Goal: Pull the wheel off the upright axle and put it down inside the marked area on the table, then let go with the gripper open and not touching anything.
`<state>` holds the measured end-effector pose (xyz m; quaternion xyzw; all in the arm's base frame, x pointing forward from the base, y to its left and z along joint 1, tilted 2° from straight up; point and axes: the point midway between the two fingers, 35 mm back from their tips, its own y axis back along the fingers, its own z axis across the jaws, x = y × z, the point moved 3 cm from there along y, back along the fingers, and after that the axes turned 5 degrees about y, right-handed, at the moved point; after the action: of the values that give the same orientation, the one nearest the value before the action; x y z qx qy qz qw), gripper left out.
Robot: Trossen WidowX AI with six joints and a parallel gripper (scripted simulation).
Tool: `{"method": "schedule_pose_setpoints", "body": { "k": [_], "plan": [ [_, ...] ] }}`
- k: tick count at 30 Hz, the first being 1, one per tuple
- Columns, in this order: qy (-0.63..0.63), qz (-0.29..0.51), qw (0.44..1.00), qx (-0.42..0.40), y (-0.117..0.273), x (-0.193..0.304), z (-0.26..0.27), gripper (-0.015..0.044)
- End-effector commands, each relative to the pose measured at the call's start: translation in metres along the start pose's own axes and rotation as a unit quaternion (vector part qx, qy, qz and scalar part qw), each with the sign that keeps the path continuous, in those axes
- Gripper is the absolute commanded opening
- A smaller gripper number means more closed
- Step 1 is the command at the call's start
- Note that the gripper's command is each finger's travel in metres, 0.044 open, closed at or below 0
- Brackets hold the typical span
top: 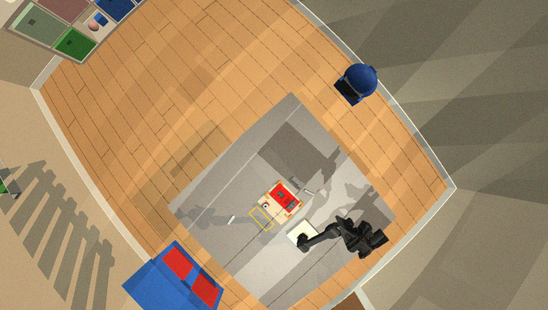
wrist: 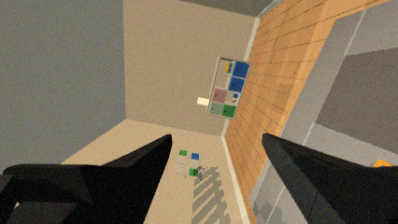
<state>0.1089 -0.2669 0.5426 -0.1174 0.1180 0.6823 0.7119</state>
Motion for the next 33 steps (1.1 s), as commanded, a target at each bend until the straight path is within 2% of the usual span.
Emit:
{"method": "schedule_pose_setpoints", "body": {
  "k": [1, 4, 19, 25, 33],
  "plan": [
    [0.001, -0.001, 1.000, -0.001, 0.000, 0.000, 0.001, 0.0374],
    [0.009, -0.008, 1.000, -0.011, 0.005, 0.008, 0.012, 0.0300],
    [0.112, -0.064, 0.988, -0.082, 0.031, 0.121, 0.113, 0.0300],
    [0.161, -0.058, 0.981, -0.090, 0.020, 0.180, 0.138, 0.0300],
    [0.214, -0.033, 0.974, -0.073, -0.013, 0.254, 0.148, 0.0300]
  ]
}}
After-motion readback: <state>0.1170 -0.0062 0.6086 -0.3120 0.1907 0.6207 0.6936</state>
